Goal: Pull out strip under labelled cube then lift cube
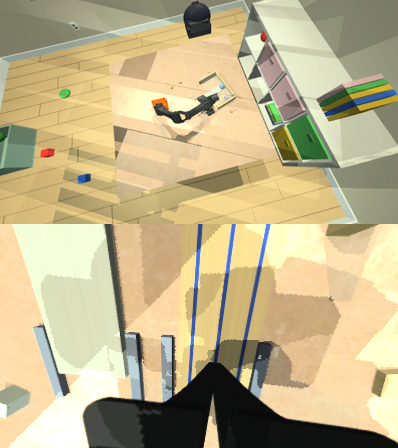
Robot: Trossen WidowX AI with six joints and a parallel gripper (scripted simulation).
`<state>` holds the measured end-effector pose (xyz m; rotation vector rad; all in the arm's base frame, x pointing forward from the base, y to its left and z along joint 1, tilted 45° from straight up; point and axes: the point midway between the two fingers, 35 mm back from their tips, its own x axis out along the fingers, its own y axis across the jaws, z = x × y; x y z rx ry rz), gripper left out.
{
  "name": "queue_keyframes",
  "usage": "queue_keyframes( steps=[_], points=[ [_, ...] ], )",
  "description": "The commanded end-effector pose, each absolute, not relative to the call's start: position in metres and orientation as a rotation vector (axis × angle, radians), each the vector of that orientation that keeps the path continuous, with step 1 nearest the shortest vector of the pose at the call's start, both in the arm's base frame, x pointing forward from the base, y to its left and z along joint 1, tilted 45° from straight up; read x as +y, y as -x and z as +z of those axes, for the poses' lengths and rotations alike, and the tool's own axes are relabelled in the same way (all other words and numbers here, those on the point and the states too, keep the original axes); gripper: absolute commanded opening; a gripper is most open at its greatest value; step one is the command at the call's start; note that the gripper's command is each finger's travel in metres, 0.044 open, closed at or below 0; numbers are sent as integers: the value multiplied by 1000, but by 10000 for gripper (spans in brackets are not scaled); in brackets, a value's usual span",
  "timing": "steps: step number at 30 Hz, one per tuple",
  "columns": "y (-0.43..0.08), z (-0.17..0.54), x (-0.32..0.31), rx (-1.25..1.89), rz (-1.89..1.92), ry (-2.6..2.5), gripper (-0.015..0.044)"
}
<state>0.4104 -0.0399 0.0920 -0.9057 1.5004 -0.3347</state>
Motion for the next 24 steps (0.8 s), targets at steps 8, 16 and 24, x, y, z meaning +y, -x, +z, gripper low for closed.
queue_keyframes(
  steps=[8, 16, 24],
  points=[
    [-410, 90, -43, 1504, -337, 908, 0],
    [-410, 89, -43, 1504, -338, 908, 0],
    [-411, 89, -44, 1504, -338, 908, 0]
  ],
)
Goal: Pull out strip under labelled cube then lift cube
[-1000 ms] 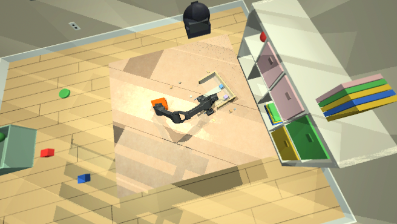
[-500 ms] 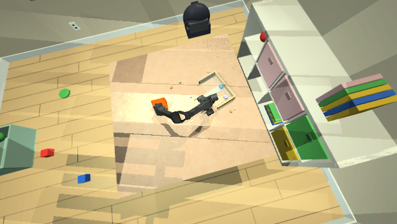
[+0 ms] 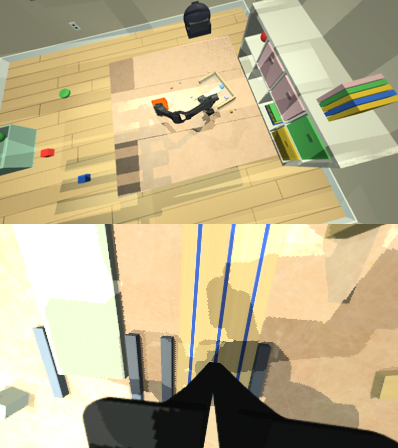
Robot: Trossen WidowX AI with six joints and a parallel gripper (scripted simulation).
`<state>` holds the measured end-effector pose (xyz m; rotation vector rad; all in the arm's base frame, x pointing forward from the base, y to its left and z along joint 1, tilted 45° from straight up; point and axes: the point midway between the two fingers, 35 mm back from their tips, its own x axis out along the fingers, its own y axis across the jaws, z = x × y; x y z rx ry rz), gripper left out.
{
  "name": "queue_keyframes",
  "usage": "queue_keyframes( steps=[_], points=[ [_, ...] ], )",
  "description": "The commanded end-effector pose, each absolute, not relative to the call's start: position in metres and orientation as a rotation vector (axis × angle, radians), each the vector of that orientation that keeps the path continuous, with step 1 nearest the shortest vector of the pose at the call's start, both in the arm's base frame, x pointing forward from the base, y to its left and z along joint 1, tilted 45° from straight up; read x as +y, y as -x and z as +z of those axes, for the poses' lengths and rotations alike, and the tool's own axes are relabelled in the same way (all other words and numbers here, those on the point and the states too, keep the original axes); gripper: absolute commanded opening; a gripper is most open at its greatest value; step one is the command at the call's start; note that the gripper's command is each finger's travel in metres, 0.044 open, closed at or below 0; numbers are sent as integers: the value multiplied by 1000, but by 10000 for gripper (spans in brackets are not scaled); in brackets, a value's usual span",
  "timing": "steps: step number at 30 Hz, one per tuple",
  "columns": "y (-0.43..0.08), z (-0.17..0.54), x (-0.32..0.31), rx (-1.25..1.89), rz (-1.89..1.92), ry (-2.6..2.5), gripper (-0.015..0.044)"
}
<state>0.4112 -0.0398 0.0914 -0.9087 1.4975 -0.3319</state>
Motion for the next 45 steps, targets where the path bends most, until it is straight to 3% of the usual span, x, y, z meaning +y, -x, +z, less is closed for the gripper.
queue_keyframes(
  steps=[1, 45],
  points=[
    [-411, 89, -44, 1504, -338, 908, 0],
    [-361, 96, -62, 1507, -337, 910, 0]
  ],
)
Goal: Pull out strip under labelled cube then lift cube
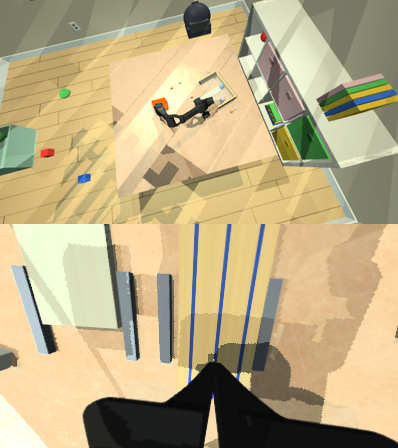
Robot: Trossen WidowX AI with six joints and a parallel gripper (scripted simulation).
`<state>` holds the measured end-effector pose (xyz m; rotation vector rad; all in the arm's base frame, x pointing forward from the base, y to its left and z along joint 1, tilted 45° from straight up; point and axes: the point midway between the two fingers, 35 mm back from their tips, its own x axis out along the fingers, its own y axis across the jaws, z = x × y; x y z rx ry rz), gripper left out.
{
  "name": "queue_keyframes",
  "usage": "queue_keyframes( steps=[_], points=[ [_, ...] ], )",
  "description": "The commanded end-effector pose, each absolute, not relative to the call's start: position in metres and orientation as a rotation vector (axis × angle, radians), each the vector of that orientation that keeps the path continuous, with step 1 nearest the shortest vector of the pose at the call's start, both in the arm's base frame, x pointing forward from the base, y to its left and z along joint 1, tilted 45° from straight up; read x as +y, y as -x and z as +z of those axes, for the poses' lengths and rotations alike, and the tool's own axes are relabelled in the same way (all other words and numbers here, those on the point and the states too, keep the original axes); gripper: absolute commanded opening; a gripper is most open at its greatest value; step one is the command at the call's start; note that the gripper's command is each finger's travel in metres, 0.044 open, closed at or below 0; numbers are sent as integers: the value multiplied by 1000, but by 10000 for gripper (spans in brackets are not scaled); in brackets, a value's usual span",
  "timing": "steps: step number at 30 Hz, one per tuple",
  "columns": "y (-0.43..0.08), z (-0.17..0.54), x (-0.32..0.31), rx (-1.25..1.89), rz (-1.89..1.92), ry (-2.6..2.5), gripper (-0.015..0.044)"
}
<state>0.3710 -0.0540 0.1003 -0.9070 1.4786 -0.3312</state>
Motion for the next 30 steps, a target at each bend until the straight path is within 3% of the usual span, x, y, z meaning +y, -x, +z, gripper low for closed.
queue_keyframes(
  steps=[1, 30],
  points=[
    [-360, 96, -63, 1507, -337, 910, 0],
    [-320, 104, -77, 1509, -337, 911, 0]
  ],
)
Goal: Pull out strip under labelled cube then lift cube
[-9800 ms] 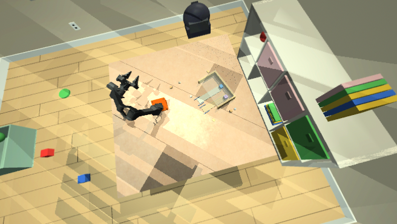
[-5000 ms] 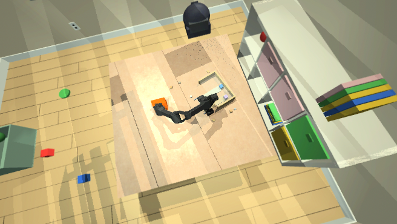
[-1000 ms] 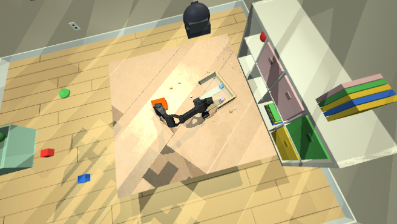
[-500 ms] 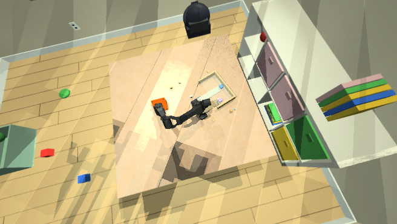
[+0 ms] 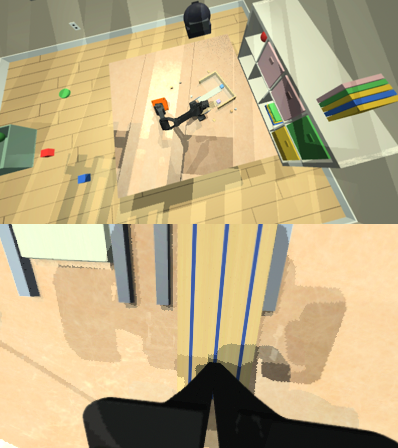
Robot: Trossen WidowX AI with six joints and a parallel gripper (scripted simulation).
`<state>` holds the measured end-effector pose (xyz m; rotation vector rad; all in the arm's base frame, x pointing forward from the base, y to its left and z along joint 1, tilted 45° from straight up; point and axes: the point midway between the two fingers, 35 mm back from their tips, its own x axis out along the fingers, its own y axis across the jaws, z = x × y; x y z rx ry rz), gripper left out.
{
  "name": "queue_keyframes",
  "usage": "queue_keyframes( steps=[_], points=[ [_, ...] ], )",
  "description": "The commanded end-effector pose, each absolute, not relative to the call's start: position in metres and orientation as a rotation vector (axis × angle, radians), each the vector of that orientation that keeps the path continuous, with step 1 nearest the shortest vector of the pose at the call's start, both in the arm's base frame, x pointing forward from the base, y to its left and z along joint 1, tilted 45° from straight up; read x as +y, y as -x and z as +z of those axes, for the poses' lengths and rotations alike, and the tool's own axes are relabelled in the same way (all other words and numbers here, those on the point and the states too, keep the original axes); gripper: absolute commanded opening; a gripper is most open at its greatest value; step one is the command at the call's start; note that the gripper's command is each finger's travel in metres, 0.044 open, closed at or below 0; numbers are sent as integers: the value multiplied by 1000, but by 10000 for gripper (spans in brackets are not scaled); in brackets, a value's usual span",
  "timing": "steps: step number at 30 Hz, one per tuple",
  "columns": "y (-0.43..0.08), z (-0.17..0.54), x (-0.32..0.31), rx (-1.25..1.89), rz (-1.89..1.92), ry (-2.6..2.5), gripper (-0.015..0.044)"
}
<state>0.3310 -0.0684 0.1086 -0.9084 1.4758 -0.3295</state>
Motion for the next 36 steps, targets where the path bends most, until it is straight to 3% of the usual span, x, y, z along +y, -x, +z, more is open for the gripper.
queue_keyframes(
  steps=[1, 36],
  points=[
    [-318, 104, -78, 1509, -337, 911, 0],
    [-271, 114, -94, 1511, -337, 913, 0]
  ],
)
